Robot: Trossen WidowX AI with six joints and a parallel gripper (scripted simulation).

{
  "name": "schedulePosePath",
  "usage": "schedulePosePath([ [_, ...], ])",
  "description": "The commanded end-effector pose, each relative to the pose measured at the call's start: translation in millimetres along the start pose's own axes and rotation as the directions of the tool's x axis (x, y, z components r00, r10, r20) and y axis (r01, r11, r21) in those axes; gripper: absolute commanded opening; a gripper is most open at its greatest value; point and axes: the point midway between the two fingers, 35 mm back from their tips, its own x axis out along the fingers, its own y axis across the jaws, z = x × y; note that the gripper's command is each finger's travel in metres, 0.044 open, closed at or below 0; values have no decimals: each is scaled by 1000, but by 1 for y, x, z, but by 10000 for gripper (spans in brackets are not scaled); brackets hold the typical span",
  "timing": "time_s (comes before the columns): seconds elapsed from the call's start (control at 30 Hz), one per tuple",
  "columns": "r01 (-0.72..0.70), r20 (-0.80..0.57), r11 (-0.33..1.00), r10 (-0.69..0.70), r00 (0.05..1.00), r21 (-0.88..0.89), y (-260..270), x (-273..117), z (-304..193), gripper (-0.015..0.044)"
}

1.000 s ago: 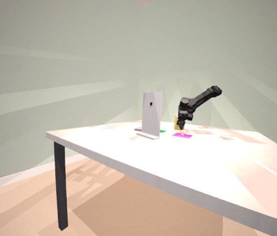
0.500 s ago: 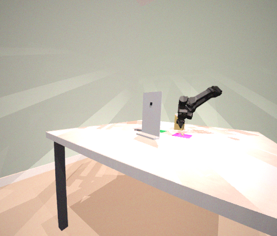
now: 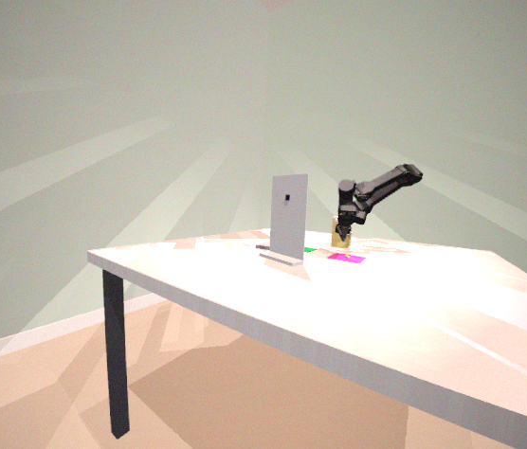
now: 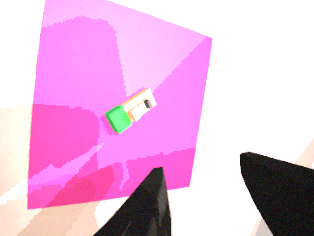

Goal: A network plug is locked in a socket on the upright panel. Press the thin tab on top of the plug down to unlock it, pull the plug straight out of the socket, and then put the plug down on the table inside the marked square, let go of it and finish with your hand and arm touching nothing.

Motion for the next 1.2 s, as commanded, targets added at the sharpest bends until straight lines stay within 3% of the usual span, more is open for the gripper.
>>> schedulePosePath([
  [0.0, 3, 3, 1000, -3, 1000, -6, -3, -3, 0, 156],
  [1.17, 9, 10, 1000, -9, 1000, -3, -17, -29, 3, 156],
])
